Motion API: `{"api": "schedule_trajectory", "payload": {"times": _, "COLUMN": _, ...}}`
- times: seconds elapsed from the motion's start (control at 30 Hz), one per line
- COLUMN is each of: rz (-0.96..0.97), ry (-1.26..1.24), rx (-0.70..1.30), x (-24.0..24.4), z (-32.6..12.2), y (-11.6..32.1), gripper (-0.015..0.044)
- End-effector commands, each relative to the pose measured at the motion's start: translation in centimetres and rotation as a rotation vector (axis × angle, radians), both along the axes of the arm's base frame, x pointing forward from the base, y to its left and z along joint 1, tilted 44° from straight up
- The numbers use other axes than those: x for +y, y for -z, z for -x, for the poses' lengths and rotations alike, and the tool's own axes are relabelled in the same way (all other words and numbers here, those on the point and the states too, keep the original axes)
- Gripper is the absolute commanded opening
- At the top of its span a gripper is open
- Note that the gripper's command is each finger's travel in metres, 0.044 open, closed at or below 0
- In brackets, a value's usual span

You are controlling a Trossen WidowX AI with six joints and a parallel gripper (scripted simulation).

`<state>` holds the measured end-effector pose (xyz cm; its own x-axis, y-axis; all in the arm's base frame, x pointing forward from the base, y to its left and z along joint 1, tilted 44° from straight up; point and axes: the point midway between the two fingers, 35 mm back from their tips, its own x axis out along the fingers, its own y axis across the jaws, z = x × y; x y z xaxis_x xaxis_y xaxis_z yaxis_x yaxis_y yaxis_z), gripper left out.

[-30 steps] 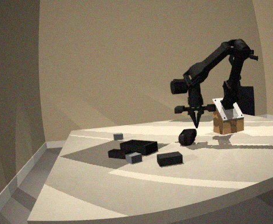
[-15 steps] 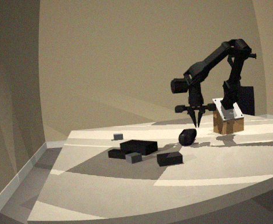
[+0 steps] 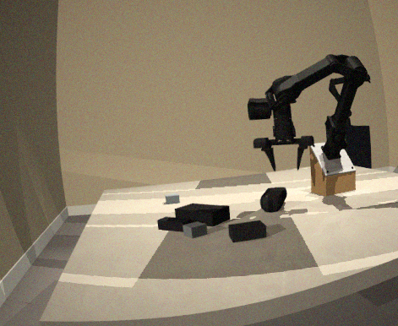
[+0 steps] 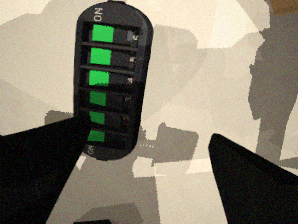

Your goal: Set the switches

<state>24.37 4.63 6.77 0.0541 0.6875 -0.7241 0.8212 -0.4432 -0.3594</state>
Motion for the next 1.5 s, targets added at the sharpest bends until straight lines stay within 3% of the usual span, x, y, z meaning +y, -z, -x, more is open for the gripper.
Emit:
{"api": "schedule_trajectory", "payload": {"times": 0.0, "rz": 0.002, "ry": -0.004, "rx": 0.001, "x": 0.0, "z": 0.1, "y": 0.0, "gripper": 0.0184}}
{"api": "schedule_trajectory", "payload": {"times": 0.23, "rz": 0.002, "ry": -0.004, "rx": 0.001, "x": 0.0, "z": 0.1, "y": 0.0, "gripper": 0.0}}
{"api": "schedule_trajectory", "payload": {"times": 0.57, "rz": 0.002, "ry": -0.004, "rx": 0.001, "x": 0.0, "z": 0.1, "y": 0.0, "gripper": 0.0}}
{"api": "schedule_trajectory", "payload": {"times": 1.13, "rz": 0.0, "ry": 0.0, "rx": 0.0, "x": 0.0, "z": 0.0, "y": 0.0, "gripper": 0.044}}
{"api": "schedule_trajectory", "payload": {"times": 1.2, "rz": 0.0, "ry": 0.0, "rx": 0.0, "x": 0.0, "z": 0.0, "y": 0.0, "gripper": 0.044}}
{"api": "schedule_trajectory", "payload": {"times": 1.47, "rz": 0.003, "ry": 0.0, "rx": 0.002, "x": -5.4, "z": 0.4, "y": -5.6, "gripper": 0.023}}
